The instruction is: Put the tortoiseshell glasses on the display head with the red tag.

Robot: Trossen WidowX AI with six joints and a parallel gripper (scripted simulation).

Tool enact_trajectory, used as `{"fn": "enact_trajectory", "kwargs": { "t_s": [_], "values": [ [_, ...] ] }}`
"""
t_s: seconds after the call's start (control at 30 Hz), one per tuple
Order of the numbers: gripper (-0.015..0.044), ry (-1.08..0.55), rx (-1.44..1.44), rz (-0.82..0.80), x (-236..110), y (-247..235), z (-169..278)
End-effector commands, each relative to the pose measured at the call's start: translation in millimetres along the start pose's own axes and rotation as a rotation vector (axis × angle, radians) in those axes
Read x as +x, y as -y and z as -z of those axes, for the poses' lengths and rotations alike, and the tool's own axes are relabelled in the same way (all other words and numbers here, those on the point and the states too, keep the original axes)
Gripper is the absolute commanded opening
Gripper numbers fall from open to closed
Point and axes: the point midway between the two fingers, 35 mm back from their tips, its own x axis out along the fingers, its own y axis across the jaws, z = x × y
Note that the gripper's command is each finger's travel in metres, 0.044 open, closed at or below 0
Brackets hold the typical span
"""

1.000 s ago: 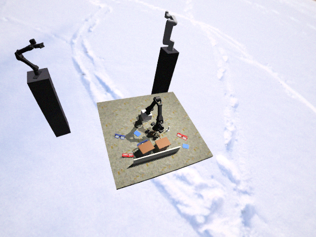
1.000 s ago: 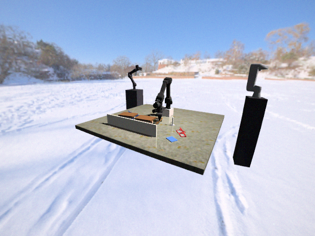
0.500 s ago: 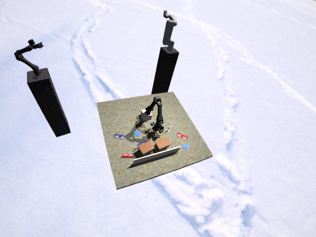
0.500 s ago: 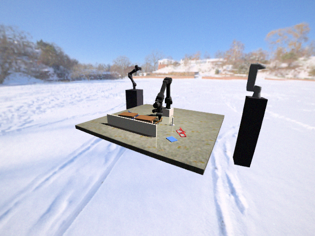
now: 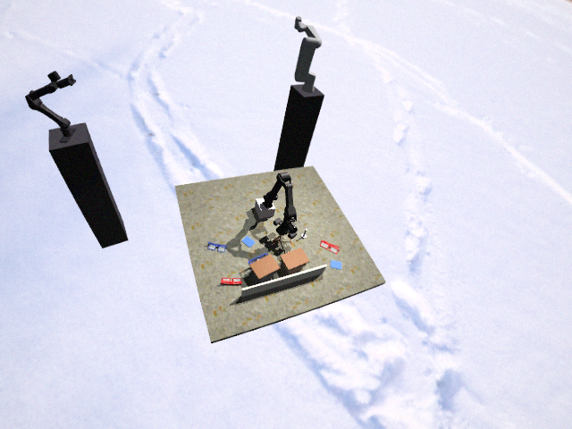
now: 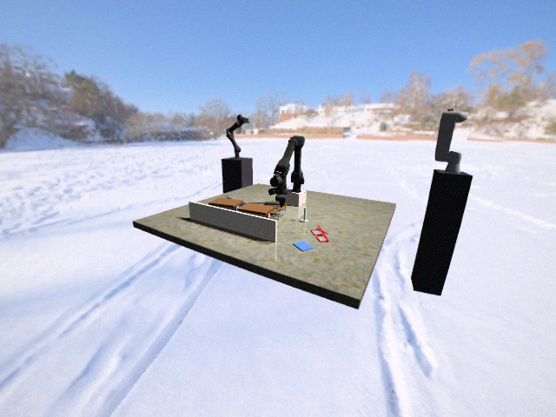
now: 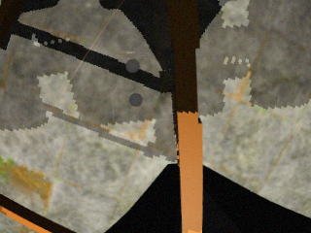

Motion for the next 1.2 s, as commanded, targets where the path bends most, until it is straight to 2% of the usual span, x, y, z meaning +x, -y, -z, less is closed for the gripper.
{"fn": "enact_trajectory", "kwargs": {
  "t_s": [0.0,0.27,0.53,1.17],
  "values": [
    [0.0,0.009,-0.004,-0.015,-28.5,-4.2,-2.0],
    [0.0,0.012,-0.002,-0.016,-73.3,-5.4,-2.1],
    [0.0,0.012,-0.002,-0.016,-74.4,-13.9,7.8],
    [0.0,0.007,-0.003,-0.02,-75.4,-52.2,99.0]
  ]
}}
